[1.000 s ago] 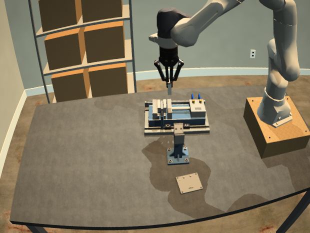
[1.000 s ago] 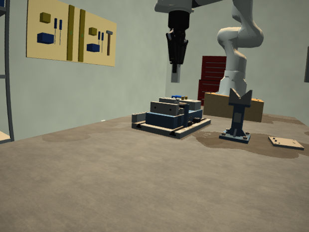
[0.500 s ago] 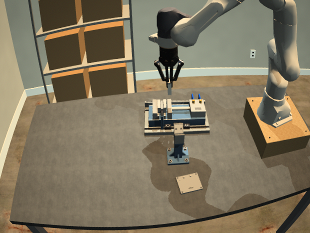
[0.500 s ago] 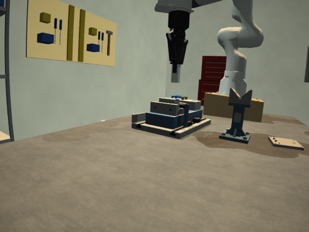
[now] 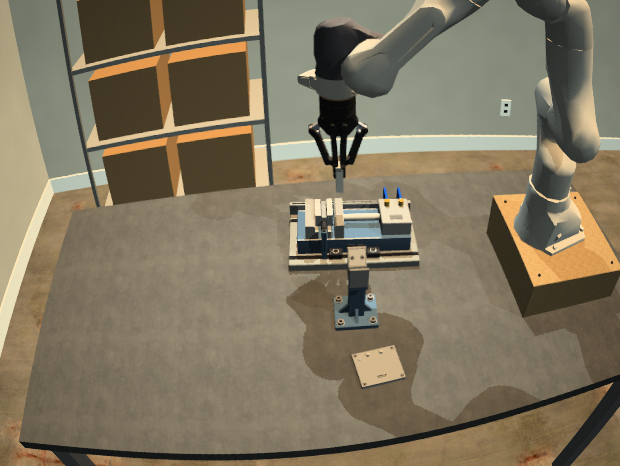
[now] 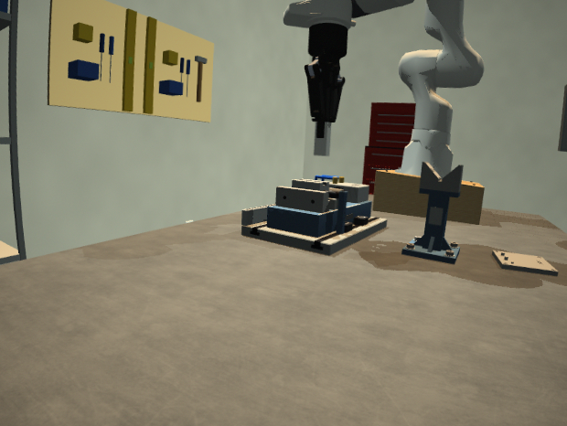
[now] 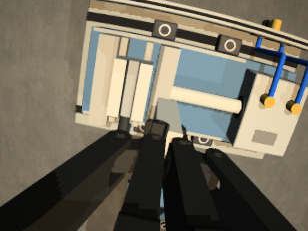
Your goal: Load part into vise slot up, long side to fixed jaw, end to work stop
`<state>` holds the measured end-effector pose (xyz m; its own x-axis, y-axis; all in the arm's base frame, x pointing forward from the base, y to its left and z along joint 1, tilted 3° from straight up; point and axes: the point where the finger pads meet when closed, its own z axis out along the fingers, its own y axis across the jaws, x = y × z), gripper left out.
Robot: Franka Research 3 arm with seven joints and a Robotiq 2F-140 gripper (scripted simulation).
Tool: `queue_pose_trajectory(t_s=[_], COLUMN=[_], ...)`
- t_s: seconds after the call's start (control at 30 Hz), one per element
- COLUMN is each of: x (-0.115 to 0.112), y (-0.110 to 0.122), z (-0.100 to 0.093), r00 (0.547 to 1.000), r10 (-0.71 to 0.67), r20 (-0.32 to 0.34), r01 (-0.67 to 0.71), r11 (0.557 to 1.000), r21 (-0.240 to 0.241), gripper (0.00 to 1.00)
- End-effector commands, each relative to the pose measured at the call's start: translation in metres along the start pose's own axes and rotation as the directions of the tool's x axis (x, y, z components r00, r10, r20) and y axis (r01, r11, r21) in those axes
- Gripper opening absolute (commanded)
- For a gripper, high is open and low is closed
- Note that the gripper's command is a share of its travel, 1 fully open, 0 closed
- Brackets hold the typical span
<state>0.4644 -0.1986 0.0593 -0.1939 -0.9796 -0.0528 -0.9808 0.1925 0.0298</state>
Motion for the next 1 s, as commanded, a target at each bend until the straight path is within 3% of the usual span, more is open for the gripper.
queue_pose_trajectory(t_s=[0.0,0.97], x=[-0.001,0.000], y=[-0.001,-0.001], z=[0.003,0.041], r00=[1.000,1.000], r10=[-0.007,-0.007], r20=[0.001,0.001], r01=[0.007,0.007], r11=[1.000,1.000], r21=[0.004,0.004], gripper=[0.00,0.00])
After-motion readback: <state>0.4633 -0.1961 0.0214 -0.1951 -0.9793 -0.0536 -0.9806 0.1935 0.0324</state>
